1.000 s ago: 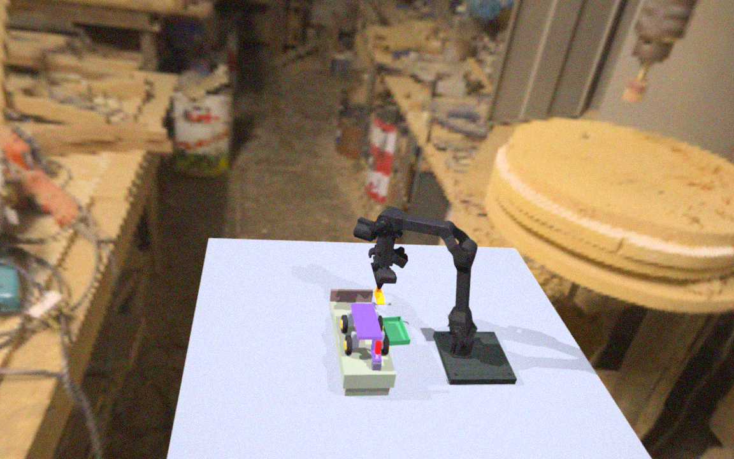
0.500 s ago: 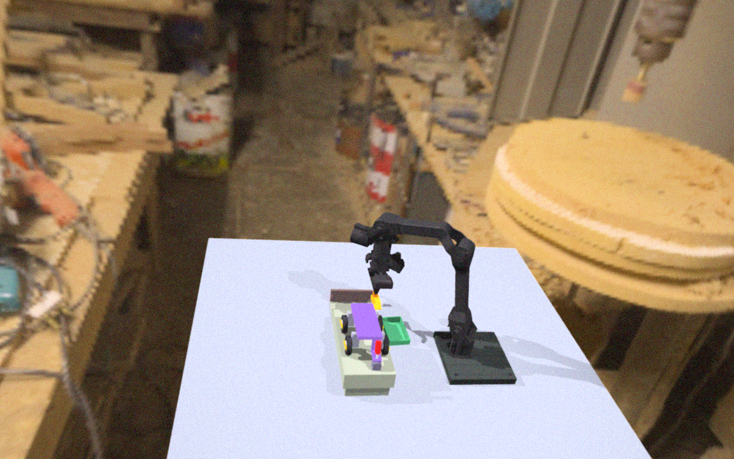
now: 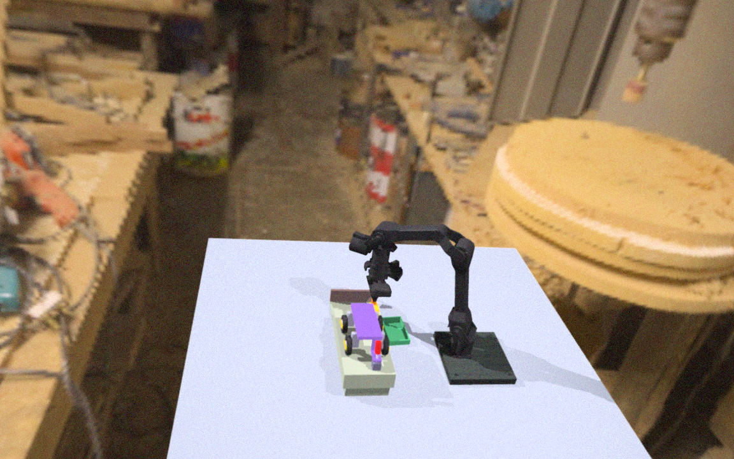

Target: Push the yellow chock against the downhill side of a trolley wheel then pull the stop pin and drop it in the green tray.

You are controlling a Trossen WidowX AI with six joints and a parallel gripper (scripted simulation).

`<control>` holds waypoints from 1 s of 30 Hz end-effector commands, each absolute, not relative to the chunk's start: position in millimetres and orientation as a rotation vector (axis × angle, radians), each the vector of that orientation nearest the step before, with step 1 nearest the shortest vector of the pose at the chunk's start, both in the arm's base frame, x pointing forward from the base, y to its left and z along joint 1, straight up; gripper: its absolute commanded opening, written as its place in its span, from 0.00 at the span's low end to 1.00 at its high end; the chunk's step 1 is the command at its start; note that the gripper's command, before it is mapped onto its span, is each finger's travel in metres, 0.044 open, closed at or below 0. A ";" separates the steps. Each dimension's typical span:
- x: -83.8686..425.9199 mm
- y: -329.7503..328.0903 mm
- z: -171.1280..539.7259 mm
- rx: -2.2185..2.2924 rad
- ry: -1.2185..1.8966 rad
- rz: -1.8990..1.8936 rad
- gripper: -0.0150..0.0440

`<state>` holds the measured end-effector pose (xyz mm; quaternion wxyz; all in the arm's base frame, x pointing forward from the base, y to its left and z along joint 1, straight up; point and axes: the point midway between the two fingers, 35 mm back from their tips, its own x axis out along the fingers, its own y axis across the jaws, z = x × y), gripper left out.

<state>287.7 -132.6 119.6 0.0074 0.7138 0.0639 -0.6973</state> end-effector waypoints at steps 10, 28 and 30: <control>288.0 -128.3 103.0 2.234 0.203 -2.191 0.25; 285.5 -112.1 104.4 2.234 0.205 -2.191 0.25; 285.3 -110.3 104.3 2.235 0.205 -2.192 0.25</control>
